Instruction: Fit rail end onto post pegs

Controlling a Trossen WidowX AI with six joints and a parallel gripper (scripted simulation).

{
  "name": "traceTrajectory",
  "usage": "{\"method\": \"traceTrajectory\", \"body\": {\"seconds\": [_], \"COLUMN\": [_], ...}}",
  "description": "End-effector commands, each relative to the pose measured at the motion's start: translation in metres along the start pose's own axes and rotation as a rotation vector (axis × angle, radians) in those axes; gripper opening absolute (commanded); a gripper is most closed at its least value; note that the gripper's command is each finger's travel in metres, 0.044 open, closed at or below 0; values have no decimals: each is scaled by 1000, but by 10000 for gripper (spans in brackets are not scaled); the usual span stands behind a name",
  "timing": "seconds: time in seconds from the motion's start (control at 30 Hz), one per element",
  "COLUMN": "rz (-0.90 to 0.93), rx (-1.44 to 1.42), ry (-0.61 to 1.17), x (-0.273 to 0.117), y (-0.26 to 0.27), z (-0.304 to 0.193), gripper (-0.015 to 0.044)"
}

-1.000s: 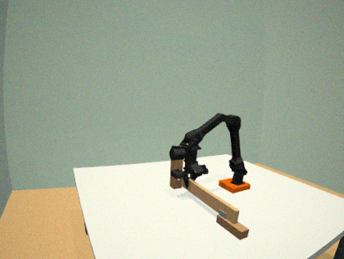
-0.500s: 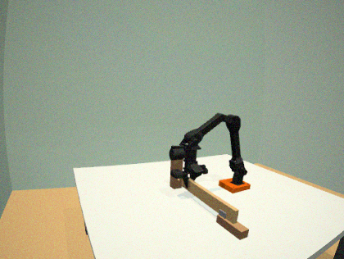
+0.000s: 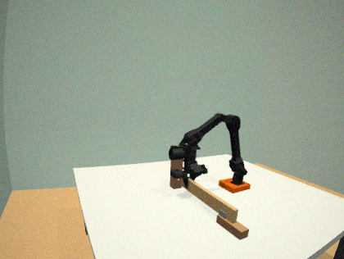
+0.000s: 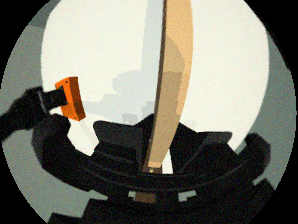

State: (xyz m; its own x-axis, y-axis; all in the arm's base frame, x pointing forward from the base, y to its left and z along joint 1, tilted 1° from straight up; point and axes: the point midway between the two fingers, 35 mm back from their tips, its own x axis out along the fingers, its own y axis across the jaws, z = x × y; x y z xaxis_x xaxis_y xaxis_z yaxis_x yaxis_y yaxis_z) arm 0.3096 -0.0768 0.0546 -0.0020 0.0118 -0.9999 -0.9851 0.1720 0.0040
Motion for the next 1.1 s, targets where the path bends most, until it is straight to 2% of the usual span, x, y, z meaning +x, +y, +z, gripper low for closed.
{"method": "traceTrajectory", "body": {"seconds": [0.0,1.07], "rz": [-7,-7], "rx": [-3,-3], "ry": [3,4], "x": [-2,-4], "y": [-2,-4], "z": [-2,-12], "gripper": [0,0]}}
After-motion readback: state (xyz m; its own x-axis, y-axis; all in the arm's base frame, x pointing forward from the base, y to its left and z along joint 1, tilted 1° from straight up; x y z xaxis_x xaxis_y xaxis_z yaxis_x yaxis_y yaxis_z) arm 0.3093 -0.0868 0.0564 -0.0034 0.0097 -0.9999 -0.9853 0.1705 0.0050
